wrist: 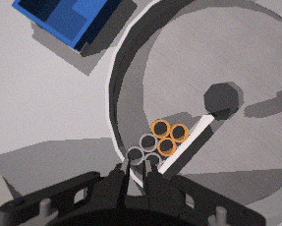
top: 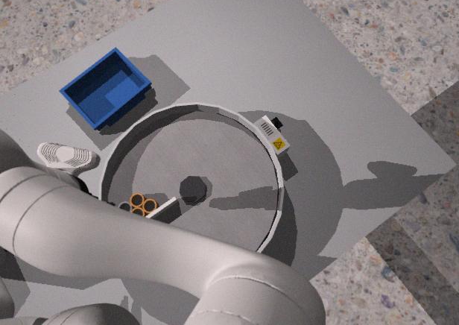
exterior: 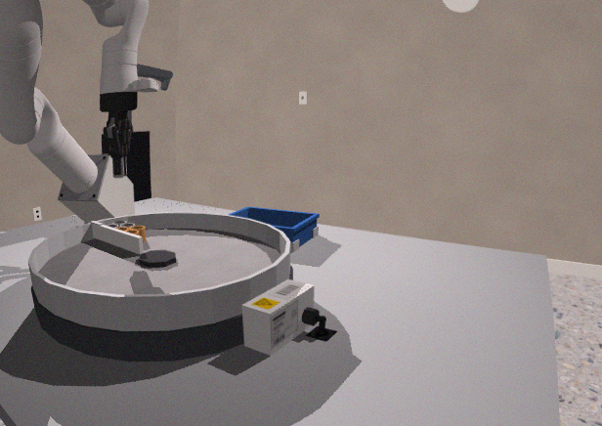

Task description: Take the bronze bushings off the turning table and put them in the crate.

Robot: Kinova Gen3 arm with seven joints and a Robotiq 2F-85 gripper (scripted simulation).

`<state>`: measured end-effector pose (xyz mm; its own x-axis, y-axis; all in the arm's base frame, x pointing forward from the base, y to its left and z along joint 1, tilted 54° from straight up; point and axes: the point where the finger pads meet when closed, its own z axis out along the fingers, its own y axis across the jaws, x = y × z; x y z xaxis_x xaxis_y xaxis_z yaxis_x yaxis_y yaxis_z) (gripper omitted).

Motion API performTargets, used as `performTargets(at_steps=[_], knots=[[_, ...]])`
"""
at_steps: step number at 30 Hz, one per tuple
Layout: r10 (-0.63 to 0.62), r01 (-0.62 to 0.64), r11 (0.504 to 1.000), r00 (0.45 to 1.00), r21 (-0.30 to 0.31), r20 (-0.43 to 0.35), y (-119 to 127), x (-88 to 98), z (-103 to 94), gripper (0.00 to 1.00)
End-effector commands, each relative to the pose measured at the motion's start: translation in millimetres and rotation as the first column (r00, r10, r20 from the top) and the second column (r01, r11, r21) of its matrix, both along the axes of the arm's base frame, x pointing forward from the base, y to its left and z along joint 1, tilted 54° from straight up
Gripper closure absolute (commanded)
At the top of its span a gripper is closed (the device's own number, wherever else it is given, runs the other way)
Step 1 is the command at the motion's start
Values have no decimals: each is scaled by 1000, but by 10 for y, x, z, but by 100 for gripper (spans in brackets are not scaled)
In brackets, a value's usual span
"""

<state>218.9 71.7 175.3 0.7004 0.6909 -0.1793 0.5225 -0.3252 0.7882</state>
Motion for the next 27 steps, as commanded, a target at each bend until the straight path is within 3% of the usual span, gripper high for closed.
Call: performTargets(at_steps=[1,8,13,25,27], knots=[[-5,5,1000,1000,-1,-1,-10,3,-2,84],[-5,5,1000,1000,-1,-1,-10,3,-2,84],[127,-145,984,978,-106,-164,-13,79,-9,84],[127,-145,984,978,-106,-164,-13,79,-9,84],[173,-209,968,957,-140,-231,-13,109,-12,84]])
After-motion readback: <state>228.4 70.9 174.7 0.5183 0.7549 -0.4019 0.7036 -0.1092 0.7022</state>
